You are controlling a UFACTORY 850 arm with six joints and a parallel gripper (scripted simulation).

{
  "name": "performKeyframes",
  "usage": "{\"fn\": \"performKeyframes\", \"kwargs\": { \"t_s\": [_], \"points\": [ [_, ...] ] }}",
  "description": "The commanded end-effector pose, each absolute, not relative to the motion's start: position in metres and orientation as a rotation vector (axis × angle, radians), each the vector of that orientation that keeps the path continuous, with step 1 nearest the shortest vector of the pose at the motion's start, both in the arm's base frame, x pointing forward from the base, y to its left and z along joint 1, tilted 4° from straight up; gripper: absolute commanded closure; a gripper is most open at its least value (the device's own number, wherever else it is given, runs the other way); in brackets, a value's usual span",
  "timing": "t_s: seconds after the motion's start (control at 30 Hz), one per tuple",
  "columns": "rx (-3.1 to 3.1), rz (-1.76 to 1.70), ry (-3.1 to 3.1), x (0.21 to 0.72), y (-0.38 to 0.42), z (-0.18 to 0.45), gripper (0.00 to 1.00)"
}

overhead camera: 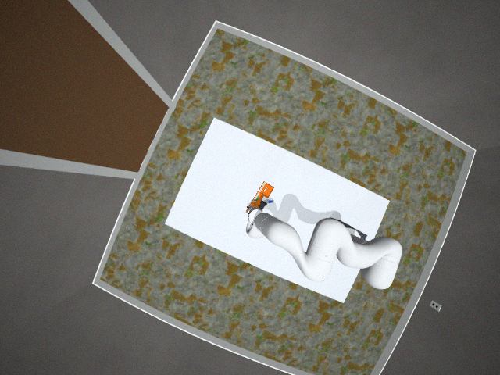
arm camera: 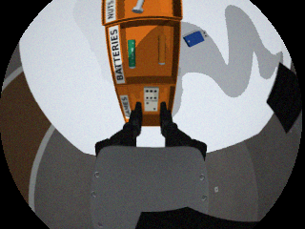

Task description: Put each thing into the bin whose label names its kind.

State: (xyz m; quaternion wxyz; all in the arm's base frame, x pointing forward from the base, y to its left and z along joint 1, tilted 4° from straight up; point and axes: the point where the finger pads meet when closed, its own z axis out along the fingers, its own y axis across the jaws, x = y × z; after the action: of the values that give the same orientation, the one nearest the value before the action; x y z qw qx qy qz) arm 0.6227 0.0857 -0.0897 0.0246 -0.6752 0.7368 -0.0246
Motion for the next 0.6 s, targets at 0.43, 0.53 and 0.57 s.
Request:
{"fn": "performKeyframes", "kwargs": {
  "t_s": [0.43, 0.53, 0.57],
  "points": [
    [-2.087, -0.078, 2.278, 0.621, 0.086, -0.058, 0.69],
    [-2.087, -0.078, 2.278, 0.621, 0.086, -0.054, 0.0],
    [-2.087, -0.078, 2.278, 0.621, 0.086, -0.05, 0.0]
  ]
}}
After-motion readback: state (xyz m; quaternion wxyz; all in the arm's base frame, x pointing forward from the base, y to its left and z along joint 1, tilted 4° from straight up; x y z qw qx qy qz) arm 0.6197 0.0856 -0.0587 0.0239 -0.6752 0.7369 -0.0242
